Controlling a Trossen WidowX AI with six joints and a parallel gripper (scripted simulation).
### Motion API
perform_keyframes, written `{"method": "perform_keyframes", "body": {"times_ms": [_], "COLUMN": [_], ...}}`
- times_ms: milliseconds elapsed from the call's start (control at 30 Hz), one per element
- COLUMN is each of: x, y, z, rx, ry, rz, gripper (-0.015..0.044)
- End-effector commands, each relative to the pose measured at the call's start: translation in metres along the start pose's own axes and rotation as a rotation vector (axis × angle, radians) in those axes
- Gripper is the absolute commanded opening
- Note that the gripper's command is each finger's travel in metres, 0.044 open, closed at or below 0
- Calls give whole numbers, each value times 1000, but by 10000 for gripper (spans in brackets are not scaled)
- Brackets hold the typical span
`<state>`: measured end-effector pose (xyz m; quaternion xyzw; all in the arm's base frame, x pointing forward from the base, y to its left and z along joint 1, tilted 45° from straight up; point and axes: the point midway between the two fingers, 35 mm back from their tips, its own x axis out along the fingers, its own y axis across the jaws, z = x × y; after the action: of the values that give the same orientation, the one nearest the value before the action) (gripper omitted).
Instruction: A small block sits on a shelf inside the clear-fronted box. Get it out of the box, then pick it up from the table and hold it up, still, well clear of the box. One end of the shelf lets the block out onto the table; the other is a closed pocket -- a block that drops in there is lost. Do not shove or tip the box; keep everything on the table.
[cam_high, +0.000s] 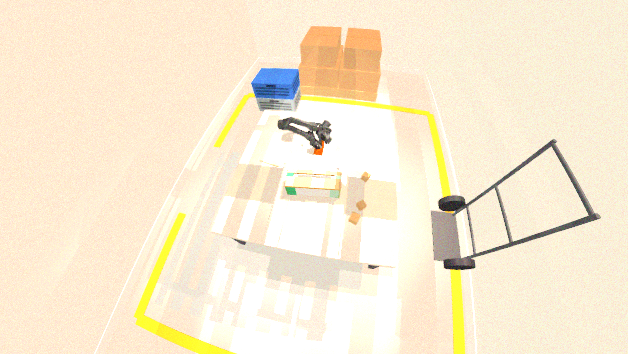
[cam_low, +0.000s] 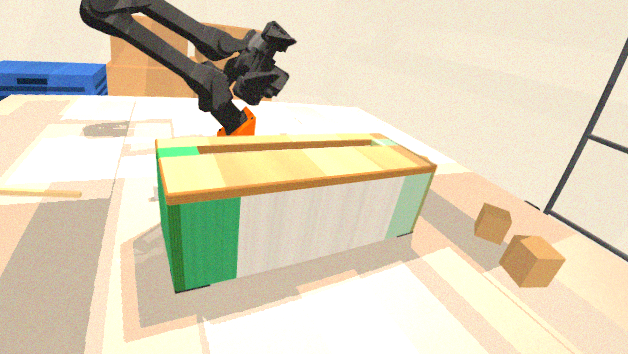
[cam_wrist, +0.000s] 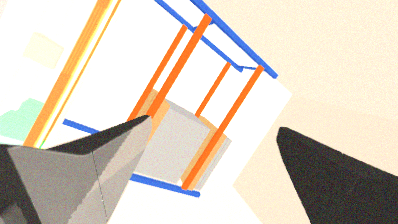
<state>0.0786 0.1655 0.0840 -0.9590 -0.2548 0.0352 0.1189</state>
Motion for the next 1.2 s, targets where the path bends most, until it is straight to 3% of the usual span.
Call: {"method": "perform_keyframes", "body": {"times_ms": [0,400,700,933,1167], "x": [1,40,72,111,139], "y": [0,3,10,37,77], "z": [0,7,3,-13,-39], "rx": [5,493,1027,1677,2203], "ry": [-4,-77,51,471,1241], "rz": [9,394,710,1091,1337], "gripper": [400,400,400,400,400]}}
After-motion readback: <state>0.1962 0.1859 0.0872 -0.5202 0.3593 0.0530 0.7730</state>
